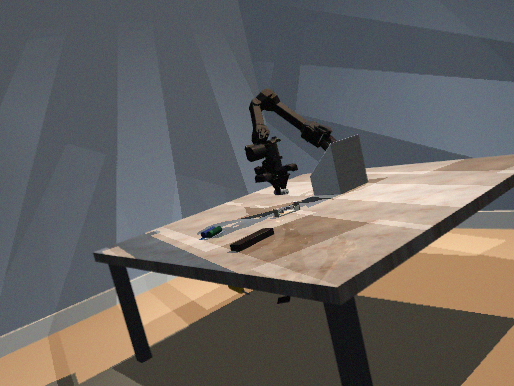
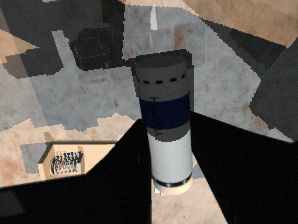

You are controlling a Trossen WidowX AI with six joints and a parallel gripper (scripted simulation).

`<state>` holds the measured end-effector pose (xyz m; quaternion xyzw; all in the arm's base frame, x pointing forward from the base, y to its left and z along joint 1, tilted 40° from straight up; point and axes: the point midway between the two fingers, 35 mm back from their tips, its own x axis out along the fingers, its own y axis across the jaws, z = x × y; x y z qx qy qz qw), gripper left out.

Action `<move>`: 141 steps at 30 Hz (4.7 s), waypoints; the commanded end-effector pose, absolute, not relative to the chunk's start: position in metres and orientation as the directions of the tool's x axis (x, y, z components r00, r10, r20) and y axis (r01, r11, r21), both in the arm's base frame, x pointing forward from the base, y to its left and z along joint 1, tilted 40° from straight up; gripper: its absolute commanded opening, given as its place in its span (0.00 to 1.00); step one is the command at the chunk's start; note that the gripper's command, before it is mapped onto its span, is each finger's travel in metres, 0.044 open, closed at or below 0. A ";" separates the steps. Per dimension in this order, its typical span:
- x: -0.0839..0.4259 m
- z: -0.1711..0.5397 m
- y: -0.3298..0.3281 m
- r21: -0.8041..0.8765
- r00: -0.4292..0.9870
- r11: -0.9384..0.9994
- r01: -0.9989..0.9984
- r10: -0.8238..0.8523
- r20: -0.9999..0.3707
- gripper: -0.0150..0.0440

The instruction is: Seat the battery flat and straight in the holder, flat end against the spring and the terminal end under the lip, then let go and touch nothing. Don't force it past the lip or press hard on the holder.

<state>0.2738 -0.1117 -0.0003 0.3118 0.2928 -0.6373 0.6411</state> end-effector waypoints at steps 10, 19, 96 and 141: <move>0.304 -0.014 -0.079 -0.441 0.021 0.551 0.708 -0.641 -0.767 0.38; 0.319 -0.026 -0.056 -0.613 0.024 0.740 0.277 -0.643 -0.765 0.38; 0.325 -0.069 -0.091 -0.630 -0.463 0.746 0.215 -0.490 -0.738 0.38; 0.347 -0.068 -0.096 -0.631 -0.473 0.745 0.214 -0.486 -0.735 0.38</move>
